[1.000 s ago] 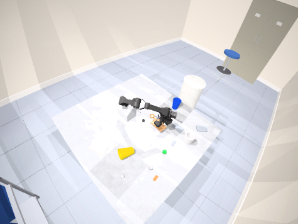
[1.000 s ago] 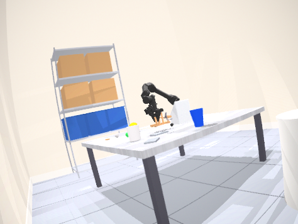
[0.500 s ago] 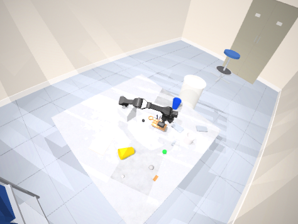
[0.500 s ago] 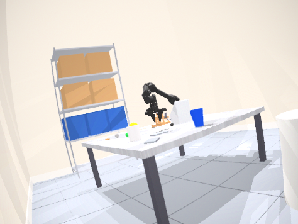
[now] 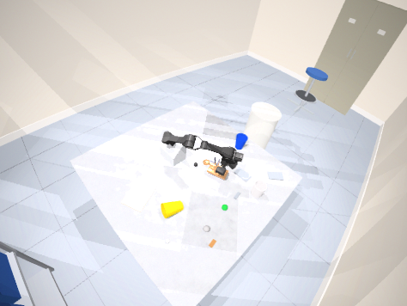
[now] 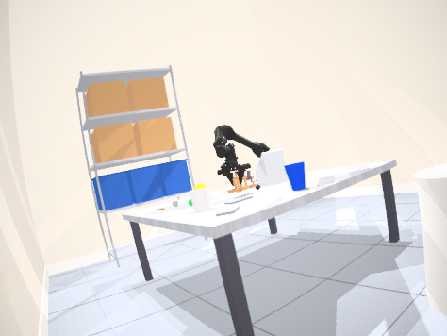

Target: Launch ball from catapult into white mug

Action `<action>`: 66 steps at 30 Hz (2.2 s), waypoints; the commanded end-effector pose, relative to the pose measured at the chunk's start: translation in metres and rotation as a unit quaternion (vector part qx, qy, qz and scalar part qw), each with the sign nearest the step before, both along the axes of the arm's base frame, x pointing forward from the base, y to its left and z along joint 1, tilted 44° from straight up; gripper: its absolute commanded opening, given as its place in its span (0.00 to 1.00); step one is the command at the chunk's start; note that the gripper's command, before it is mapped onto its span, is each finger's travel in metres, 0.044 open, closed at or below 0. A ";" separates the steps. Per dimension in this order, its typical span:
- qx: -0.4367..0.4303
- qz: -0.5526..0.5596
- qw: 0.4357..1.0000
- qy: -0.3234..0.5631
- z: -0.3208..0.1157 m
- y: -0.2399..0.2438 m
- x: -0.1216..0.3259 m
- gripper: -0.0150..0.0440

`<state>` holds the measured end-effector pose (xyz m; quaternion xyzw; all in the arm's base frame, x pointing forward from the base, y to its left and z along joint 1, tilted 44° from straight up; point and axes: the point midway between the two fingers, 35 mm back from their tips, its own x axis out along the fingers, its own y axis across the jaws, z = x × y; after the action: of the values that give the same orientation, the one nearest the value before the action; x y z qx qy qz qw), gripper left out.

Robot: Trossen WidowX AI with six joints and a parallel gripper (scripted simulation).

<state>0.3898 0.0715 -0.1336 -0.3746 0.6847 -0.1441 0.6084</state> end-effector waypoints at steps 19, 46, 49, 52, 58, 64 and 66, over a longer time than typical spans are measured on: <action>-0.001 0.000 1.000 0.000 -0.021 -0.021 0.001 0.25; 0.002 0.000 1.000 0.001 0.048 0.048 -0.002 1.00; 0.002 0.000 1.000 0.001 0.050 0.050 -0.002 1.00; 0.002 0.006 1.000 0.000 0.036 0.041 0.000 1.00; 0.001 0.005 1.000 0.000 0.045 0.045 -0.002 1.00; 0.001 0.004 1.000 0.000 0.030 0.030 -0.002 1.00; 0.000 0.004 1.000 -0.001 0.015 0.015 -0.002 1.00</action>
<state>0.3908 0.1107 -0.0992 -0.3764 0.6762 -0.1368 0.6183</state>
